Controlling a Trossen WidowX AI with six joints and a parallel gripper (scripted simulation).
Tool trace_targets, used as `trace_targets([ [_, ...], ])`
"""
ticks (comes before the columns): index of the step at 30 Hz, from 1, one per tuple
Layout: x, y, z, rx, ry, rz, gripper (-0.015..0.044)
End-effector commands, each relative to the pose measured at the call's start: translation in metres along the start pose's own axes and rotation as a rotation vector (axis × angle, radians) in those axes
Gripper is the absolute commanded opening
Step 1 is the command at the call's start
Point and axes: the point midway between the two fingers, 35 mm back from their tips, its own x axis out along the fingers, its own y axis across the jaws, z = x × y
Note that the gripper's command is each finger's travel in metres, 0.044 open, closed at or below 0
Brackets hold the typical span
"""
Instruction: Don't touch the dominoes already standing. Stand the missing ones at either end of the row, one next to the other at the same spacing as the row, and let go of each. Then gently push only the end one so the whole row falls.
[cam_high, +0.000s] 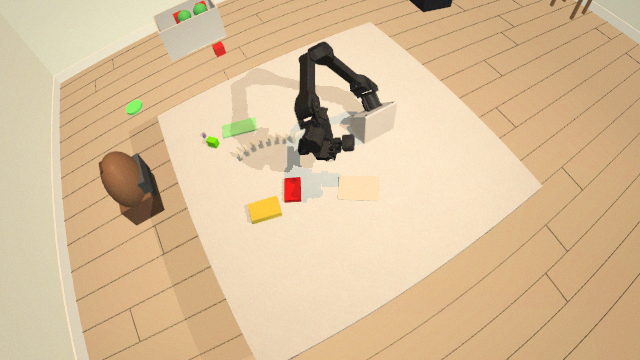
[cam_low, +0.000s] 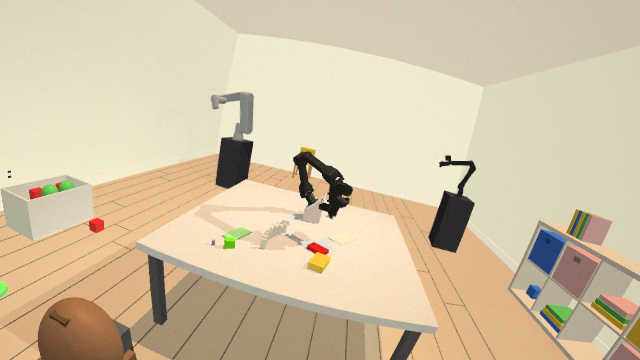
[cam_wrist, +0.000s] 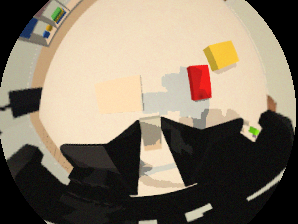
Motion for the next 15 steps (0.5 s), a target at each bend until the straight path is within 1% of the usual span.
trace_targets([
  [1, 0.008, 0.002, 0.003, 0.006, -0.068, 0.056, 0.0107],
  [15, 0.033, 0.005, 0.013, 0.023, -0.294, 0.193, 0.0107],
])
